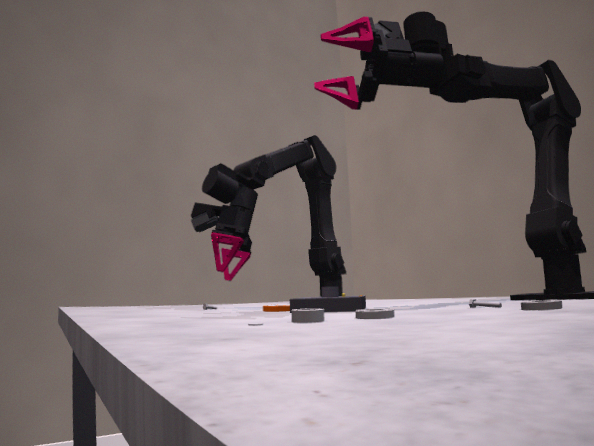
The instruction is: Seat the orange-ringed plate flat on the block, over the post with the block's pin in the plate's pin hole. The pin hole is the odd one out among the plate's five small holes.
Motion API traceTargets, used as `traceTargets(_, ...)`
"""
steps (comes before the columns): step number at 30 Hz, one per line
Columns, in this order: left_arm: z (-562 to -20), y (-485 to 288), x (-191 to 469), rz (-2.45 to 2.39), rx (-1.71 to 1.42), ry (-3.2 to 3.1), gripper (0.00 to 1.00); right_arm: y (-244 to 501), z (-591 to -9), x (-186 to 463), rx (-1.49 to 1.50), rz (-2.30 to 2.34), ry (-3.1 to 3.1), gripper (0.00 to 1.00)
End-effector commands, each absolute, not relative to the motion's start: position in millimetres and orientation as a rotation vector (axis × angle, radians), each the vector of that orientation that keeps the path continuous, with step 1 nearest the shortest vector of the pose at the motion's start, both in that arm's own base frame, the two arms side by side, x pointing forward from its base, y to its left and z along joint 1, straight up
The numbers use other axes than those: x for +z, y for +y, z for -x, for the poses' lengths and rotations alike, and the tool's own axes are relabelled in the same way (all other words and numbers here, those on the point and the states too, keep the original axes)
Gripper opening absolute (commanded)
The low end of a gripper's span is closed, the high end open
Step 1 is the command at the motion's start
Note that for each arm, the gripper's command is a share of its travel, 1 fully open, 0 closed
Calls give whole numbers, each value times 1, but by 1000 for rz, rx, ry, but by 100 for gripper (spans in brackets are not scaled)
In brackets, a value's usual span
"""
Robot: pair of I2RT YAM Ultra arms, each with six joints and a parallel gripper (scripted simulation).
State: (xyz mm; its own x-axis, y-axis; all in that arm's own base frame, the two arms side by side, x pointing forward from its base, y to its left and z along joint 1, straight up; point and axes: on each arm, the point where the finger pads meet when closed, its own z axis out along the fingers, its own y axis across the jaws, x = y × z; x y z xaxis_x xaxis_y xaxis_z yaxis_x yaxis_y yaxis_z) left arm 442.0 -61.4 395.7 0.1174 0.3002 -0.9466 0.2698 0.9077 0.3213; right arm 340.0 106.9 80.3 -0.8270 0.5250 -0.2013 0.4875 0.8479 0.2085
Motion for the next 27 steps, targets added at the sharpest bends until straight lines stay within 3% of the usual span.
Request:
traceTargets(1,-429,-34,373,-290,10,1625,100,134,-331,89,188,-944,2803,80)
traceTargets(12,-380,8,391,46,8,1634,100,217,-275,72,7,-1045,2947,80)
traceTargets(18,-375,9,393,46,8,1620,100,227,-273,81,42,-995,2944,80)
traceTargets(23,-369,4,441,-6,11,1490,100,238,-273,83,108,-902,2973,80)
traceTargets(27,-385,4,407,-5,6,1579,100,228,-283,84,101,-943,2941,80)
